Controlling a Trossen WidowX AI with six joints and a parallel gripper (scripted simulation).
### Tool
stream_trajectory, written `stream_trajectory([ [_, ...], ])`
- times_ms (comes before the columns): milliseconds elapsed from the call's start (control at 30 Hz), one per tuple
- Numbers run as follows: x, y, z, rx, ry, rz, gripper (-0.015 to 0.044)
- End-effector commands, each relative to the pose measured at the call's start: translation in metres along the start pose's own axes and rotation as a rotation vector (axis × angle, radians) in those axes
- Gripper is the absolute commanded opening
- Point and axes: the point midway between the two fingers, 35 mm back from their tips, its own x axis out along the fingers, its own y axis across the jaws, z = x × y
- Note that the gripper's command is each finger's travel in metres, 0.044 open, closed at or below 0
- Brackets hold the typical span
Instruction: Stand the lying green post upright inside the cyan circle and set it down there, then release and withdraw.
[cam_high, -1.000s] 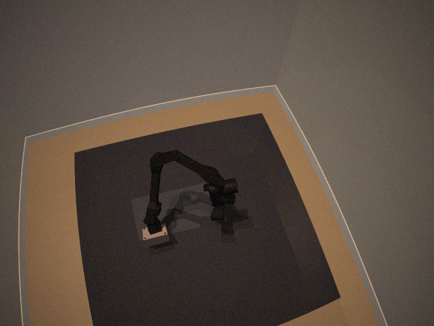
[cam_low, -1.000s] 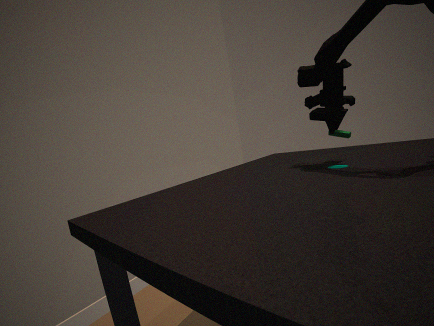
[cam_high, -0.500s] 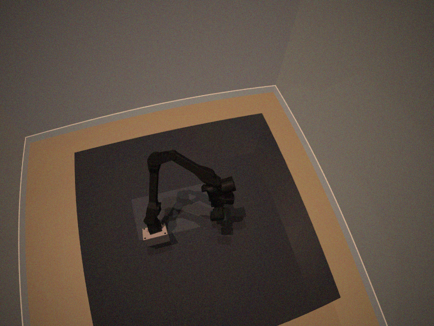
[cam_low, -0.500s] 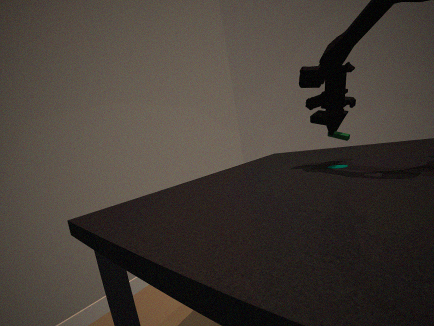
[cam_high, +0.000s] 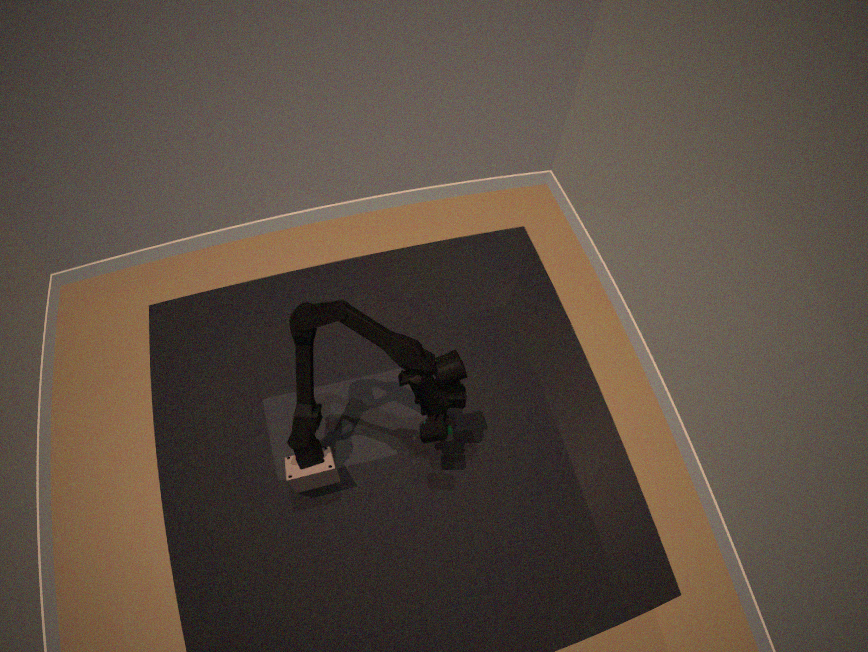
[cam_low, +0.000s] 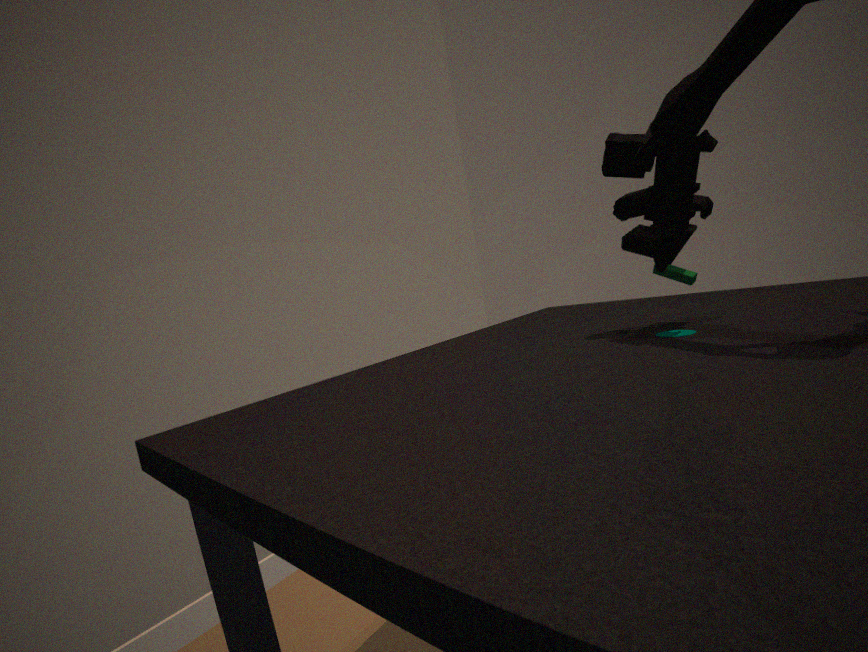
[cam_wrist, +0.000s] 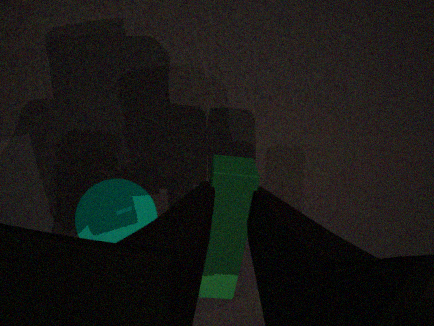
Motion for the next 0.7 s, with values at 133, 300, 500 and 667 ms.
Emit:
stream_trajectory([
  [133, 0.0010, -0.0011, 0.0007, 0.009, -0.053, -0.020, 0.0023],
  [300, 0.0019, -0.0009, 0.0010, 0.012, -0.084, -0.029, 0.0023],
  [500, 0.0027, -0.0005, 0.0014, 0.015, -0.122, -0.039, 0.0023],
  [667, 0.0031, -0.0001, 0.0017, 0.018, -0.154, -0.045, 0.0023],
])
